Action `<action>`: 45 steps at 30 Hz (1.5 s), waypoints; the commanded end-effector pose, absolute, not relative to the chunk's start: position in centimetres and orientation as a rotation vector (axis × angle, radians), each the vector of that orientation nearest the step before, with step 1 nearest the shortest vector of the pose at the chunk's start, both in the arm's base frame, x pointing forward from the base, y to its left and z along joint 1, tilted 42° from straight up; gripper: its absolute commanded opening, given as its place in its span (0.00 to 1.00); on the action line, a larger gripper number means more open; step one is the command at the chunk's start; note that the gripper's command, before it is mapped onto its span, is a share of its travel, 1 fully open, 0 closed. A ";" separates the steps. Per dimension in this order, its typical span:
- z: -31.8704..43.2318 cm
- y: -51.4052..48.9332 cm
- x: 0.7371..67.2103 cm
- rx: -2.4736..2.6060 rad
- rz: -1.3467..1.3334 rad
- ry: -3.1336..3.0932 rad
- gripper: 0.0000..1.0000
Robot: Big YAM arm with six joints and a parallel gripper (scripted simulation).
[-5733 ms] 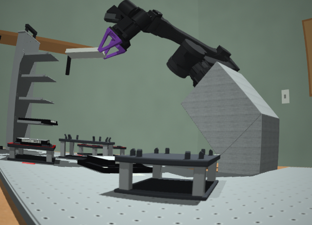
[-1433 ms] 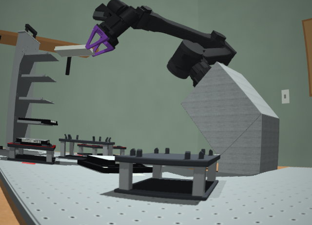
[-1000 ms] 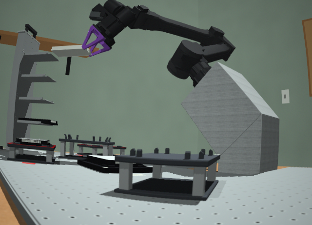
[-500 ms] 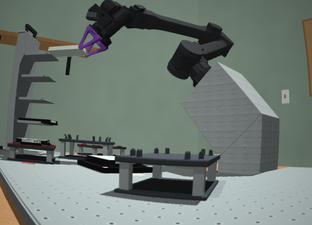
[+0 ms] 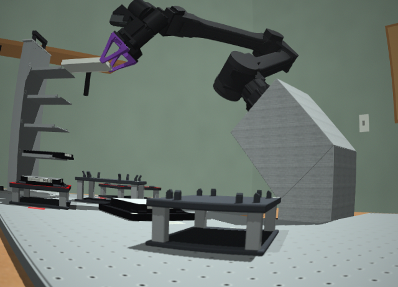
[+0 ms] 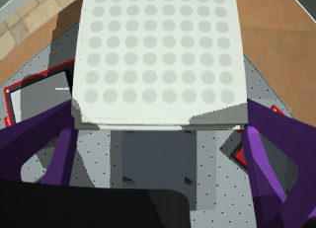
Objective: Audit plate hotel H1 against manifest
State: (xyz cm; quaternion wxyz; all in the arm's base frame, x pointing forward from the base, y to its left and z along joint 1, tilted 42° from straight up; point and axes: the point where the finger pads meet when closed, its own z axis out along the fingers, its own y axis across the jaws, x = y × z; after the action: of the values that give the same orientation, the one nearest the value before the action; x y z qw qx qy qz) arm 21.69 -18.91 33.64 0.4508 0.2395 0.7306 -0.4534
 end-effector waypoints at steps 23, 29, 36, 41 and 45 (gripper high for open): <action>38.1 -19.6 22.5 0.600 -1.108 1.726 0.86; 38.2 -20.1 22.7 0.604 -1.113 1.725 0.86; 38.4 -20.4 23.0 0.604 -1.114 1.724 0.86; 38.5 -20.5 23.2 0.600 -1.112 1.724 0.86; 38.5 -20.8 23.3 0.603 -1.115 1.724 0.86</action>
State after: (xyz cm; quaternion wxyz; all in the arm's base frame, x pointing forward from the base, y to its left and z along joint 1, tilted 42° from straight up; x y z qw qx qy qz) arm 23.00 -20.44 34.31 0.4519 0.2398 0.7302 -0.4529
